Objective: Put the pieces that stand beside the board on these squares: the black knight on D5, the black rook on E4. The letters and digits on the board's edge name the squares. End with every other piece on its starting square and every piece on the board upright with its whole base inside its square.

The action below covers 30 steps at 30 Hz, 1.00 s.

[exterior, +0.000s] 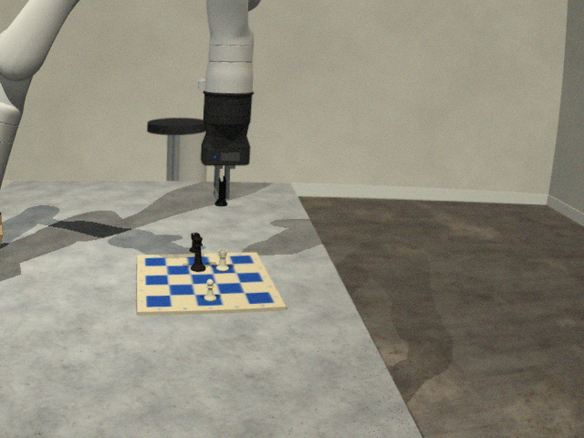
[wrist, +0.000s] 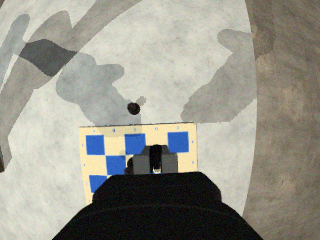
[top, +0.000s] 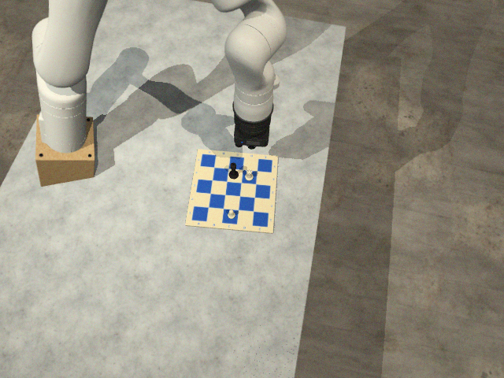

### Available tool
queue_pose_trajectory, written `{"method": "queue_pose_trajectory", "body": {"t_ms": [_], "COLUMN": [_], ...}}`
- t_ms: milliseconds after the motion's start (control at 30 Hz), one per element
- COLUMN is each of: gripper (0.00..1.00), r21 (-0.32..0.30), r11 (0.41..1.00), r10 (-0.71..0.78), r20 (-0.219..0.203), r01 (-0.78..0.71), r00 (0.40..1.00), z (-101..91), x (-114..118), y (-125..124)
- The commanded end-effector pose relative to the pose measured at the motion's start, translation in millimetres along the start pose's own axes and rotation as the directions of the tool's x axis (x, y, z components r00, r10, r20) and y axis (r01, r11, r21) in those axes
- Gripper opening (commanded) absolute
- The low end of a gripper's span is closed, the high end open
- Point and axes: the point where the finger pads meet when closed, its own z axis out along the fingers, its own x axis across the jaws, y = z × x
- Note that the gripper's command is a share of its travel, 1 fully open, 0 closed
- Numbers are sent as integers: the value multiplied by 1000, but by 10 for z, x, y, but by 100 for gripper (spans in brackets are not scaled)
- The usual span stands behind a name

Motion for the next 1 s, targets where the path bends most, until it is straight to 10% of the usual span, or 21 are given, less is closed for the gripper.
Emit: {"method": "queue_pose_trajectory", "body": {"t_ms": [0, 967], "gripper": [0, 0], "r21": [0, 0], "r11": [1000, 1000], "r10": [0, 0], "r20": [-2, -1], "r01": [0, 0], "r00": [1000, 1000], "z": [-4, 845], "x": [5, 6], "y": [0, -7]}}
